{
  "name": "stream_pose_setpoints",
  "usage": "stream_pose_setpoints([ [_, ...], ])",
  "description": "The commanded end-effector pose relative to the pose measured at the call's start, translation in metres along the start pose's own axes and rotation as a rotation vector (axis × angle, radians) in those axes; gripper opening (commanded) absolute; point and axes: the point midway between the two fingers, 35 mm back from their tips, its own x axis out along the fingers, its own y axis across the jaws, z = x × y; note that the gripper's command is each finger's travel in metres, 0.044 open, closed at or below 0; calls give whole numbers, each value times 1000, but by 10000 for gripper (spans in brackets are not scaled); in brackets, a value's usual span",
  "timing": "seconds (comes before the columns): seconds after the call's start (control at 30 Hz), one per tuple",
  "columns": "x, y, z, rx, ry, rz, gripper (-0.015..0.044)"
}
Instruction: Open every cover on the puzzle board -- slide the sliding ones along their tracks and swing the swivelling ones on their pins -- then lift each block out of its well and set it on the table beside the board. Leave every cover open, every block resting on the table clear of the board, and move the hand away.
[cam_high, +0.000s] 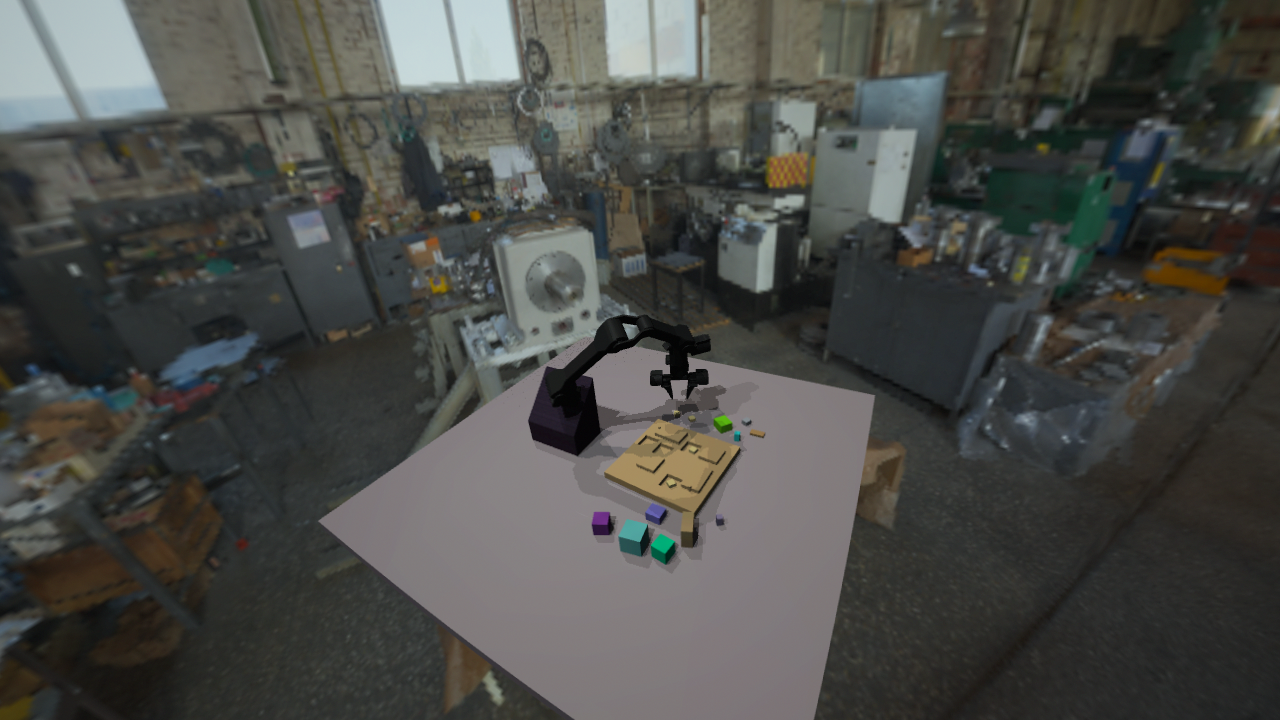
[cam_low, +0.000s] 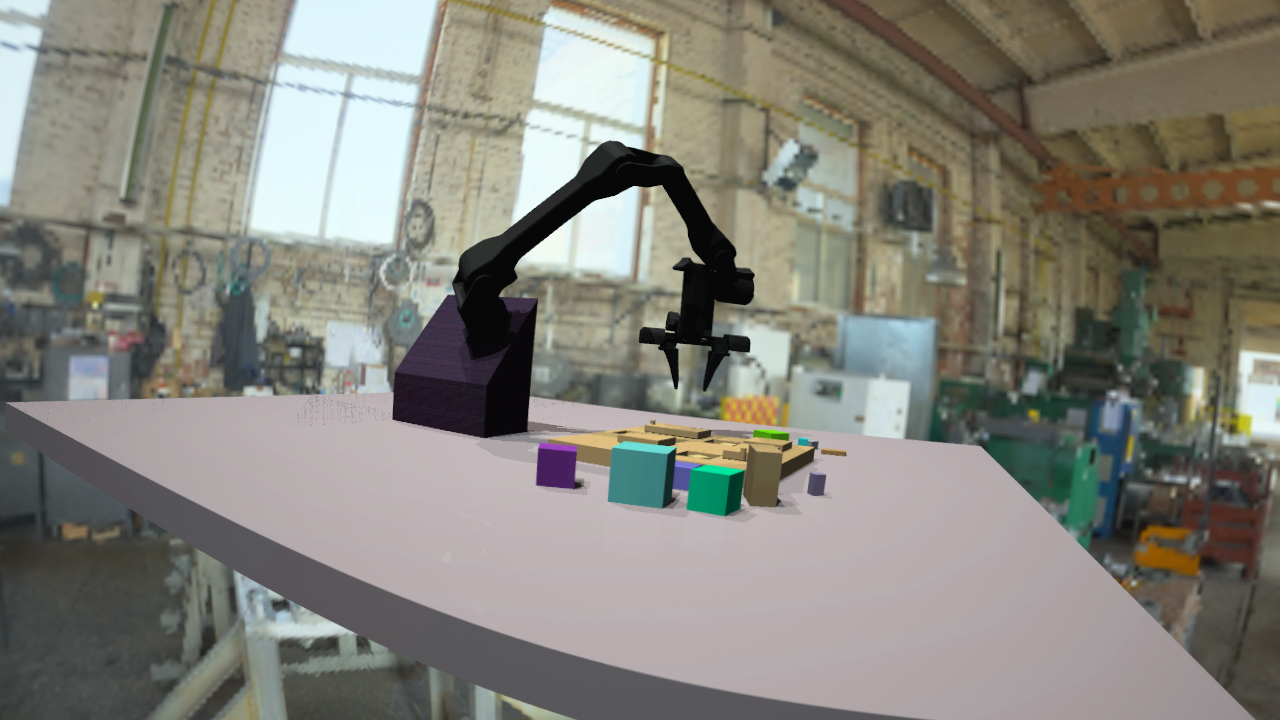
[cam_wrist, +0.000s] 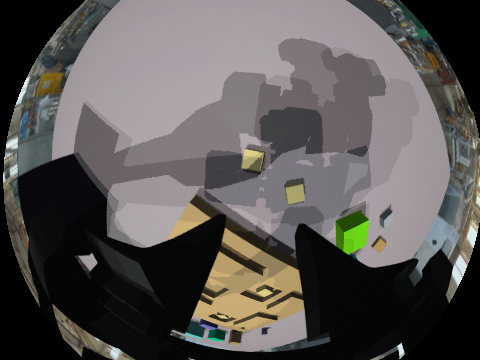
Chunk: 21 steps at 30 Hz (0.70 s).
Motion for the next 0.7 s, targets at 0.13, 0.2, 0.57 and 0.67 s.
stream_pose_setpoints([
  [0.13, -9, -14, -39, -69, -12, -16, 20],
  [0.2, -10, -16, -49, -86, -14, -18, 0],
  [0.57, -14, -25, -98, 571, -28, -20, 0],
  [0.67, -14, -27, -115, 842, -34, -16, 0],
])
